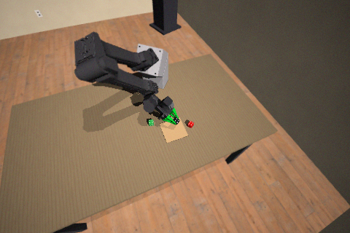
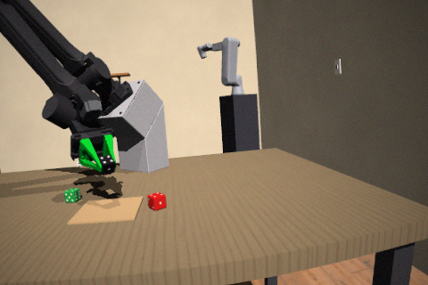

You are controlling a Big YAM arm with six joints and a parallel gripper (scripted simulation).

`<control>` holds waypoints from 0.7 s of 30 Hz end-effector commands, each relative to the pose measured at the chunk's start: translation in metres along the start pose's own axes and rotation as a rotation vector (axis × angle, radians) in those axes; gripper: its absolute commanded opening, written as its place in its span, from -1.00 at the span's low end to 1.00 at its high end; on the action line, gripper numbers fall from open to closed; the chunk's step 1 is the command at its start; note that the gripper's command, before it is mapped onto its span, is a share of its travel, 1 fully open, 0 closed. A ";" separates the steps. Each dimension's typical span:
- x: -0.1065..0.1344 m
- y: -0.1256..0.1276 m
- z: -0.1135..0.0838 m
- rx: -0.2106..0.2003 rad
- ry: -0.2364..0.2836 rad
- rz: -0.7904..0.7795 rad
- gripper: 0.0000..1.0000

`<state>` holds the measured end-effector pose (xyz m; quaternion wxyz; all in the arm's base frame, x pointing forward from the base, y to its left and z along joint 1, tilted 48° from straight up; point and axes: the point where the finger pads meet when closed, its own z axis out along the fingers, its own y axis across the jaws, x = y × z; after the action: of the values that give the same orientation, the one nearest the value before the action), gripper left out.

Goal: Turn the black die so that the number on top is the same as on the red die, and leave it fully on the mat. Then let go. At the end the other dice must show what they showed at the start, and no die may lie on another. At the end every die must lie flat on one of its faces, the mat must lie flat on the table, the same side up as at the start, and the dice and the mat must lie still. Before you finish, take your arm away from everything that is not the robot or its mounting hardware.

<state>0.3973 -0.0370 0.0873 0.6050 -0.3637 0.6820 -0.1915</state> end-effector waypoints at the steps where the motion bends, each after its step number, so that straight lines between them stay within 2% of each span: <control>1: 0.000 -0.007 -0.002 0.042 -0.042 -0.004 -0.48; 4: -0.004 -0.003 -0.001 0.033 -0.051 -0.006 -0.48; 5: -0.011 -0.012 -0.002 0.055 -0.069 -0.020 -0.48; 6: -0.011 -0.013 -0.002 0.057 -0.068 -0.021 -0.48; 11: 0.001 -0.010 0.001 0.047 -0.047 -0.016 -0.48; 21: 0.020 -0.010 0.012 0.047 -0.046 -0.028 -0.48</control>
<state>0.4074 -0.0472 0.0803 0.6237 -0.3634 0.6636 -0.1962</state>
